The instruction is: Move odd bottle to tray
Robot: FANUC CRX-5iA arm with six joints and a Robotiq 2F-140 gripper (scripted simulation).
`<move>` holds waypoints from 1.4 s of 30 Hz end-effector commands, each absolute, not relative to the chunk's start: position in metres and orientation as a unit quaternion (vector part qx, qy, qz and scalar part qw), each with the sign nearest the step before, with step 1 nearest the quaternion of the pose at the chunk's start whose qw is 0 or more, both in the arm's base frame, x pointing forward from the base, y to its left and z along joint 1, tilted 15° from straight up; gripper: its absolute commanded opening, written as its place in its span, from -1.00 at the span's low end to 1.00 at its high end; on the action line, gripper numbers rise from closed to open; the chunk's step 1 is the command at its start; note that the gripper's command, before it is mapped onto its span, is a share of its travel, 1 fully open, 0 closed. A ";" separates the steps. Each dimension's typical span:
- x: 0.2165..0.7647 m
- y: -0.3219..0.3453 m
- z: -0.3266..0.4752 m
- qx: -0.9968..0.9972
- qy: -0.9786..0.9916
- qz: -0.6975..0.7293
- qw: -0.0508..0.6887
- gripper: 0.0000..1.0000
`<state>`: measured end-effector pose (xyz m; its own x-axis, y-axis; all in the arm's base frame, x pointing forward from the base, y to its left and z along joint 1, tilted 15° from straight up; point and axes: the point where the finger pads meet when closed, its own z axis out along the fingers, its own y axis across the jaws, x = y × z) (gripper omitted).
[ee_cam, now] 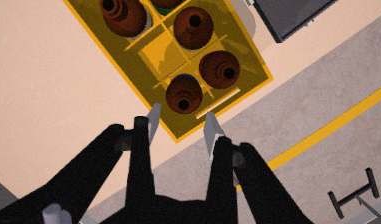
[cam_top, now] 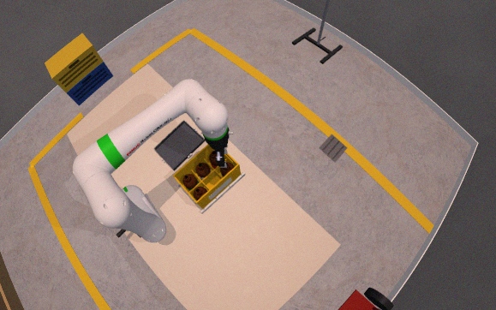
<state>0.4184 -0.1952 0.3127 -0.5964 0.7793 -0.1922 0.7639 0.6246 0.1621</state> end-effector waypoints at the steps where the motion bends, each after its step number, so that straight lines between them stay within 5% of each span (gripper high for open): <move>1: 0.418 -0.195 0.314 0.432 0.893 0.031 0.124 -0.12; 42: 0.427 -0.197 0.283 0.432 0.893 0.031 0.124 -0.12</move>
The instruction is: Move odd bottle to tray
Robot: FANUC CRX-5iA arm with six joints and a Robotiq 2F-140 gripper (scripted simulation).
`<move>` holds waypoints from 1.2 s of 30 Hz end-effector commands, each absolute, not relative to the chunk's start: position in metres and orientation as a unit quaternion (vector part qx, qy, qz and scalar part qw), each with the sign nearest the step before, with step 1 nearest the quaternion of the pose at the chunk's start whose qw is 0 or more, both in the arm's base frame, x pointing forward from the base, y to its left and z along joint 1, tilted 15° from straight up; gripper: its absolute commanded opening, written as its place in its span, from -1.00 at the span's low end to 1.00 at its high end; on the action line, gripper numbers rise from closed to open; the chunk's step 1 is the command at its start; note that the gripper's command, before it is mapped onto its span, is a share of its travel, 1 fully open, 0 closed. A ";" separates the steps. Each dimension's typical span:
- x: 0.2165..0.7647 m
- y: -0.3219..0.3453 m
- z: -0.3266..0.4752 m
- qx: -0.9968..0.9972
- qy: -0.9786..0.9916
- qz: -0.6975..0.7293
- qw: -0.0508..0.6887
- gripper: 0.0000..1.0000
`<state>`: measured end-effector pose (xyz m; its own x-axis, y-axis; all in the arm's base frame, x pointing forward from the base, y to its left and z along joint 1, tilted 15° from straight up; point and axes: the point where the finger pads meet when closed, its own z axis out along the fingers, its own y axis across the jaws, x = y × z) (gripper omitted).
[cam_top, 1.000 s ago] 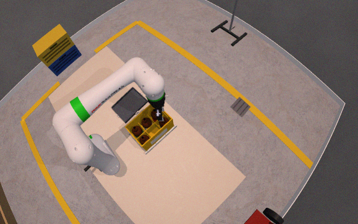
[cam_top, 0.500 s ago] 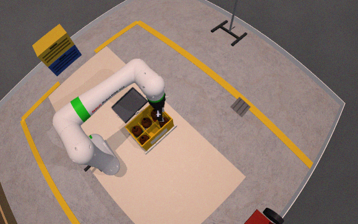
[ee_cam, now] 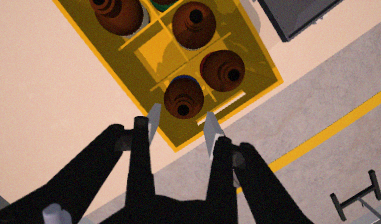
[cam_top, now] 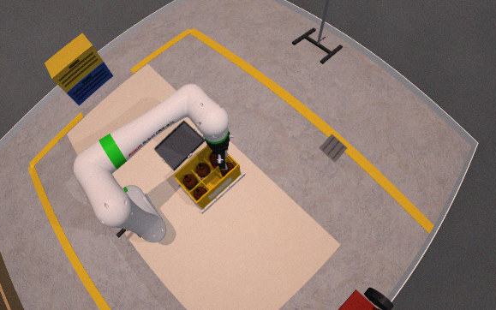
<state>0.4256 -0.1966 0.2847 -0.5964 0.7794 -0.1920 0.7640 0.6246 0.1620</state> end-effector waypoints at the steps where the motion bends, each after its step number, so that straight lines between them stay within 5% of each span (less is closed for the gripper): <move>1: 0.427 -0.197 0.282 0.432 0.893 0.031 0.124 -0.12; 36: 0.430 -0.198 0.271 0.432 0.893 0.031 0.124 -0.12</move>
